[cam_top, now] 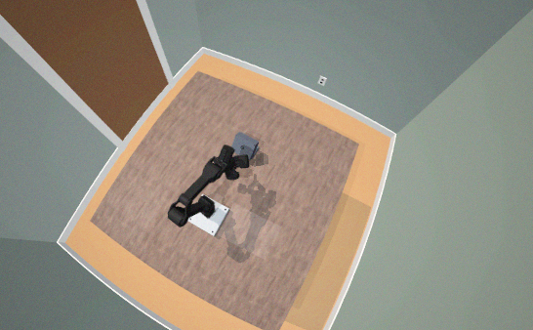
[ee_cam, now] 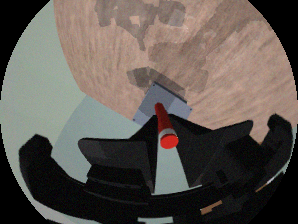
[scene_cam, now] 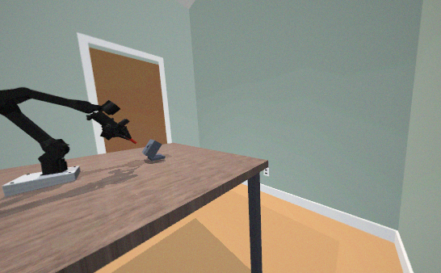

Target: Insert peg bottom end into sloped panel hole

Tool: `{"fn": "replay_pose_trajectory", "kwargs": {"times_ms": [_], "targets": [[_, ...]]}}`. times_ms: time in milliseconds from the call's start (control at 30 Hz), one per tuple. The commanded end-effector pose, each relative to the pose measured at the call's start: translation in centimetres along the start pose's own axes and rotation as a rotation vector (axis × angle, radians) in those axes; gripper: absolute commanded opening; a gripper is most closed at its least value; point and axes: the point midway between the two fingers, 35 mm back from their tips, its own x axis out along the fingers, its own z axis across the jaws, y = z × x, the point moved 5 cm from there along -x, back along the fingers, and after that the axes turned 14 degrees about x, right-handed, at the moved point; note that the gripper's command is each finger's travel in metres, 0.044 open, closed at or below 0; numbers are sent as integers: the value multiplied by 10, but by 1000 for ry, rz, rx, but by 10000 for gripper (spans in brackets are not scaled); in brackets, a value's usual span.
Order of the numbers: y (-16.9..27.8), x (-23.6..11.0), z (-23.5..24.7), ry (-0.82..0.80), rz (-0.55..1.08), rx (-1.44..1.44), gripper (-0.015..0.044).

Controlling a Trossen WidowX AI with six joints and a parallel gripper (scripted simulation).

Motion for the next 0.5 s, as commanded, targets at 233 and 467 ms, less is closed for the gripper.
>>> {"fn": "replay_pose_trajectory", "kwargs": {"times_ms": [233, 467], "targets": [[-1, -4, -9, -5, 66, 26, 0], [-2, -7, -15, -4, 105, 41, 0]]}}
